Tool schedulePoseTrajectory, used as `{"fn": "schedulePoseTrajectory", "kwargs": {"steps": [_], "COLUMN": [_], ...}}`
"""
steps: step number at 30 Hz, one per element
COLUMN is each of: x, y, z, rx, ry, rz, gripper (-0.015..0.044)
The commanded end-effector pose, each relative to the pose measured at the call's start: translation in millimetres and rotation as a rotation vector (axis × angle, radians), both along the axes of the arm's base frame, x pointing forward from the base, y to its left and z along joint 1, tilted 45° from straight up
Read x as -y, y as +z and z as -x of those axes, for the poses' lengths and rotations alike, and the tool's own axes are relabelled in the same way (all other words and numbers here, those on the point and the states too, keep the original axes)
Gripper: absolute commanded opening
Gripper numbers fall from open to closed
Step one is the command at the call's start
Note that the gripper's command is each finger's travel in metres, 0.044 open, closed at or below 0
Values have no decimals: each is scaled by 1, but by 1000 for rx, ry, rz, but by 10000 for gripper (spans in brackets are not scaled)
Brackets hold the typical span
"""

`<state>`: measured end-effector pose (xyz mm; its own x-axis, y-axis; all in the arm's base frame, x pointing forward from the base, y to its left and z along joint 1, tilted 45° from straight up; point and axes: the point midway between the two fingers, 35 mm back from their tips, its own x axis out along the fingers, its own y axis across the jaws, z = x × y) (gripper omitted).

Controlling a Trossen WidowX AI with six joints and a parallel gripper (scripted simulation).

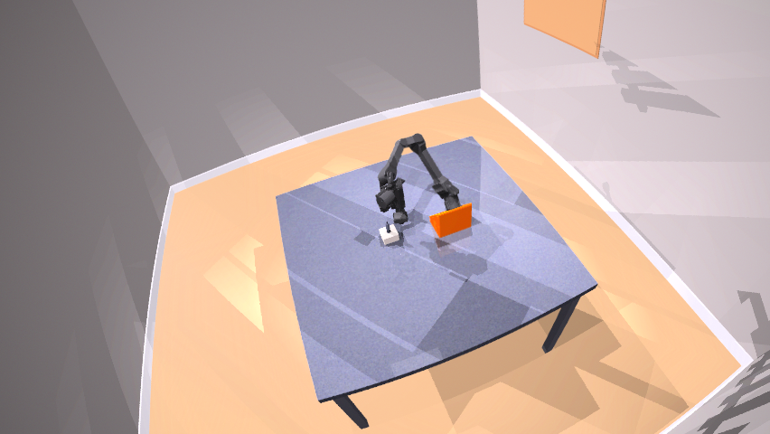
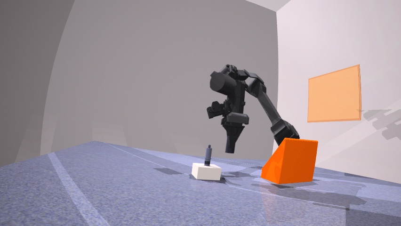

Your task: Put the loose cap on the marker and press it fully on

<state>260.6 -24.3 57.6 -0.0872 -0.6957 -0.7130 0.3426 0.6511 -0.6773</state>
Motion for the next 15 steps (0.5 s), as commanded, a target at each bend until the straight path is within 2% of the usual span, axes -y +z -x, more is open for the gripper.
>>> {"fn": "schedulePoseTrajectory", "kwargs": {"steps": [1, 15], "x": [-1, -5], "y": [5, 20], "z": [-9, -36], "rx": [-4, -3], "ry": [3, 4], "rz": [3, 3], "gripper": [0, 0]}}
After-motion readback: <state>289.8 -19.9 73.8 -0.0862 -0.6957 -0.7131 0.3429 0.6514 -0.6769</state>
